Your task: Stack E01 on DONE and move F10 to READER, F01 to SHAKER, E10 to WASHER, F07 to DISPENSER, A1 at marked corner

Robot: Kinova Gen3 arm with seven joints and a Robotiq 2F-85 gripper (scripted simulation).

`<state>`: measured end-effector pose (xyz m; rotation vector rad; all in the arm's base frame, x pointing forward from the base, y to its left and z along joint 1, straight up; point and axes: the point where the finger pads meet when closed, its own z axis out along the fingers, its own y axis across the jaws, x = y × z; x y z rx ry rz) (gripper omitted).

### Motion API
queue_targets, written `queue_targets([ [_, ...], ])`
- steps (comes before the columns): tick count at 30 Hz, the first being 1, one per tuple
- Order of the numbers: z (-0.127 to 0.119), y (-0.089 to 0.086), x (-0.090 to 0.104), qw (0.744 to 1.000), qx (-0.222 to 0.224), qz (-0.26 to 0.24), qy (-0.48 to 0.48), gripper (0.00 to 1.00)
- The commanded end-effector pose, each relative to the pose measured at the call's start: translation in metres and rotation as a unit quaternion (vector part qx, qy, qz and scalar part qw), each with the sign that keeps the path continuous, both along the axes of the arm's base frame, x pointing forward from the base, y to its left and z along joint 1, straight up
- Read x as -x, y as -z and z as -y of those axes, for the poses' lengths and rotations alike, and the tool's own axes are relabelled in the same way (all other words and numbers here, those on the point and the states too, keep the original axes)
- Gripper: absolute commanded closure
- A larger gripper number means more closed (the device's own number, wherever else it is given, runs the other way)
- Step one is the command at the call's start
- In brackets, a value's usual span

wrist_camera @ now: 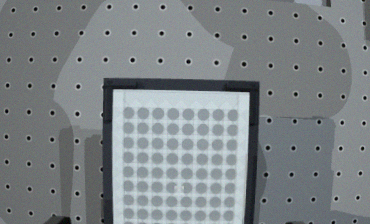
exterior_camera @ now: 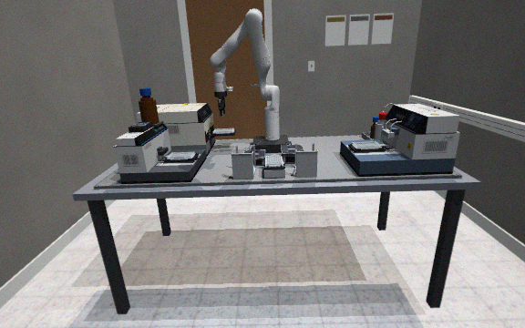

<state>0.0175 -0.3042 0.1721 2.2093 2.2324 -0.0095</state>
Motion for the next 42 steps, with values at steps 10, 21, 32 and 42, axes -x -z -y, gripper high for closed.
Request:
queue_targets([
  [10, 0.001, 0.01, -0.001, 1.0, 0.003, 0.001, -0.002, 0.0],
  [21, 0.001, 0.025, 0.001, 1.0, 0.003, 0.001, -0.002, 0.0],
  [32, 0.001, 0.037, 0.002, 1.0, 0.003, 0.001, -0.002, 0.0],
  [42, 0.001, 0.047, 0.002, 1.0, 0.002, 0.001, -0.002, 0.0],
])
